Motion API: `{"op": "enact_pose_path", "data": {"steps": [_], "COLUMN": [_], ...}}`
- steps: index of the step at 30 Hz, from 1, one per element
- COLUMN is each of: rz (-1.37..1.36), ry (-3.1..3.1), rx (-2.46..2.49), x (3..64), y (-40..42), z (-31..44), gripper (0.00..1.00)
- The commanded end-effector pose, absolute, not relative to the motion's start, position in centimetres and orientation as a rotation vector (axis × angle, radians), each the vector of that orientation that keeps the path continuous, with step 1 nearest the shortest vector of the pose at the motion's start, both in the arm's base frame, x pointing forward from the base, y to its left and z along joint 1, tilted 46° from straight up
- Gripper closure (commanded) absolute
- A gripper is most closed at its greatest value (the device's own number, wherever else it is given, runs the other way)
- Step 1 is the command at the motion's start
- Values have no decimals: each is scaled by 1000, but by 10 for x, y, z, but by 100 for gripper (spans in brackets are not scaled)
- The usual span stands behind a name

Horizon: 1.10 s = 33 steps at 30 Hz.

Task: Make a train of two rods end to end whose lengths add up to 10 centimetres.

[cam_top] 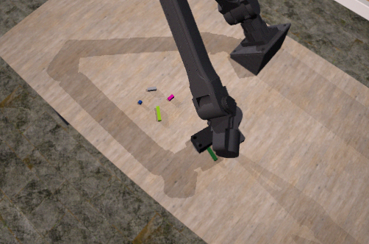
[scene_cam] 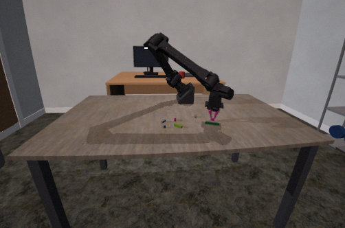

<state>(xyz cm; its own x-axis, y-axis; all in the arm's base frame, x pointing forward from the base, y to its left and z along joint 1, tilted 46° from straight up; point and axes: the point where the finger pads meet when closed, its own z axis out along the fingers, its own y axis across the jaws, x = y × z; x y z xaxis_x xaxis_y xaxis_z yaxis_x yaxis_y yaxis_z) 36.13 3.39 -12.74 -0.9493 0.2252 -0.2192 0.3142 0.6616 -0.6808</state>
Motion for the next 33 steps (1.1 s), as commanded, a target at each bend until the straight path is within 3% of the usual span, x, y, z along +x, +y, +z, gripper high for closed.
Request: {"op": "enact_pose_path", "data": {"steps": [1,33], "rz": [-1175,-1172], "ry": [2762,2760], "rx": [428,416], "x": [357,357], "y": [30,31], "z": [-135,-138], "gripper": [85,85]}}
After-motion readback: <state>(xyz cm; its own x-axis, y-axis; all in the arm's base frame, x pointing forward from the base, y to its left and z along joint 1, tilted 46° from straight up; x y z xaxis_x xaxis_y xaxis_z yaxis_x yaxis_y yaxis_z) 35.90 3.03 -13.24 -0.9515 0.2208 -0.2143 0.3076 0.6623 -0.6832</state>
